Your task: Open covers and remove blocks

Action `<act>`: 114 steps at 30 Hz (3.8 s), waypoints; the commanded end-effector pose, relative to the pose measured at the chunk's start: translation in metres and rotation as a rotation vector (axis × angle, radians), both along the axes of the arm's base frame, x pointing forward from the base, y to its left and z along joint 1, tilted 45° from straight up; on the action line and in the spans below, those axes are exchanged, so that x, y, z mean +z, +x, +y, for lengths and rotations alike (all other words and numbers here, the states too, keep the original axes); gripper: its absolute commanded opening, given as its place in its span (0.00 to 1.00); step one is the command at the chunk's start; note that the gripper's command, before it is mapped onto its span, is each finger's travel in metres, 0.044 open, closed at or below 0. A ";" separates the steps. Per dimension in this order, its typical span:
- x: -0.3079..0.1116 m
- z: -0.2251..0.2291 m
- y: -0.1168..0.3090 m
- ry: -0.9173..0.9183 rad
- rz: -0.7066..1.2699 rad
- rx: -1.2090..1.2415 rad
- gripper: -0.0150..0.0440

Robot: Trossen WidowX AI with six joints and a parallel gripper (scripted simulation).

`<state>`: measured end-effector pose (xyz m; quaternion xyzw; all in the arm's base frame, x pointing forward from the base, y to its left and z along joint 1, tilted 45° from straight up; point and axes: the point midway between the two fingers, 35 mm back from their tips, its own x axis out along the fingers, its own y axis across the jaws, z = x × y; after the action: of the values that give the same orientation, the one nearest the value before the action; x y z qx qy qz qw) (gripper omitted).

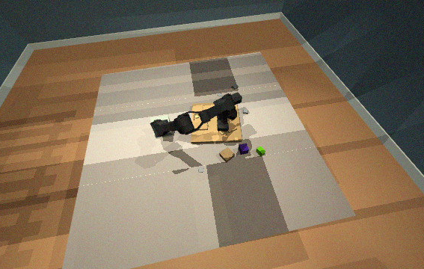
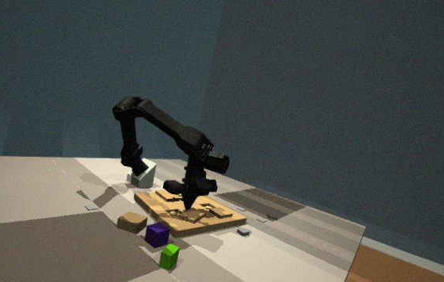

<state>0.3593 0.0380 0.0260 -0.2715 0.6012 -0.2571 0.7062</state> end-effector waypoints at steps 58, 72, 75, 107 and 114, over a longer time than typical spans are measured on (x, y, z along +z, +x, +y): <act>0.013 0.047 0.025 0.008 -0.003 0.000 0.25; 0.015 0.059 0.012 0.020 -0.055 -0.059 0.25; 0.009 0.067 -0.003 0.040 -0.123 -0.129 0.25; -0.033 0.088 -0.157 0.177 -0.804 -0.842 0.25; -0.045 0.078 -0.154 0.178 -0.804 -0.841 0.25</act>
<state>0.2043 0.1236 -0.0133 0.1720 0.3625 -0.5448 0.7363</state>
